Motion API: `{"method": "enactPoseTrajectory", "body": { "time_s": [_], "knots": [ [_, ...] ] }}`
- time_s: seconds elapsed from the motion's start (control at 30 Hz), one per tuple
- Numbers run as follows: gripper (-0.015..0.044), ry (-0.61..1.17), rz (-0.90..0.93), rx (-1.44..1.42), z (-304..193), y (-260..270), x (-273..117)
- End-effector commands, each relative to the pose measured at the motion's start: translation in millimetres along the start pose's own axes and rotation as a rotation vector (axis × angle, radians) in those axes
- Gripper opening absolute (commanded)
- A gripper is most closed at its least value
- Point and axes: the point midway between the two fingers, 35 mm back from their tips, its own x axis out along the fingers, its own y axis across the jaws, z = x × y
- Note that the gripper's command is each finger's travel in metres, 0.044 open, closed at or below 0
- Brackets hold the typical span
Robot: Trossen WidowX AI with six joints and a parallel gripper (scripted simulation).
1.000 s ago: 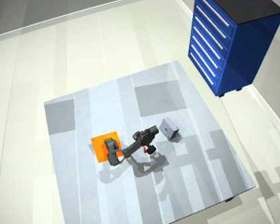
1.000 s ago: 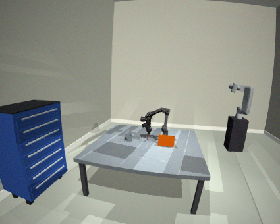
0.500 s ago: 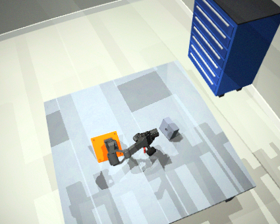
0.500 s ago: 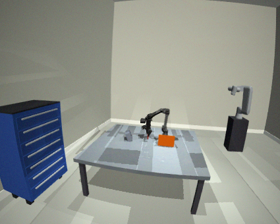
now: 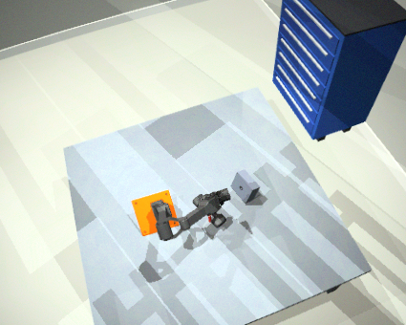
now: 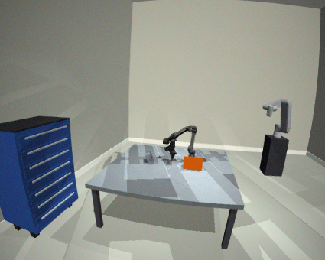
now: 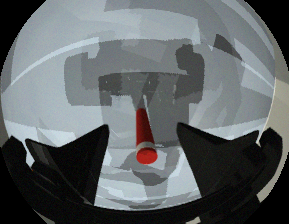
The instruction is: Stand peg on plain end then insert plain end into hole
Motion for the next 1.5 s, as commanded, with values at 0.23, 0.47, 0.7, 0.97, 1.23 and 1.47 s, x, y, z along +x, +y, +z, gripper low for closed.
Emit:
{"method": "enactPoseTrajectory", "body": {
  "time_s": [0.23, 0.47, 0.7, 0.97, 1.23, 1.47],
  "knots": [
    [0.0046, 0.0, 0.001, 0.002, 0, 0, 0],
    [0.0, 0.0, 0.001, 0.002, 0, 0, 0],
    [0.0, -0.002, 0.004, 0.001, 2, 0, -13],
    [0.0, -0.002, 0.007, -0.002, 4, 1, -44],
    [0.0, 0.001, 0.003, -0.004, 4, 1, -74],
    [0.0, -0.006, 0.009, -0.003, 5, 2, -78]
  ]
}}
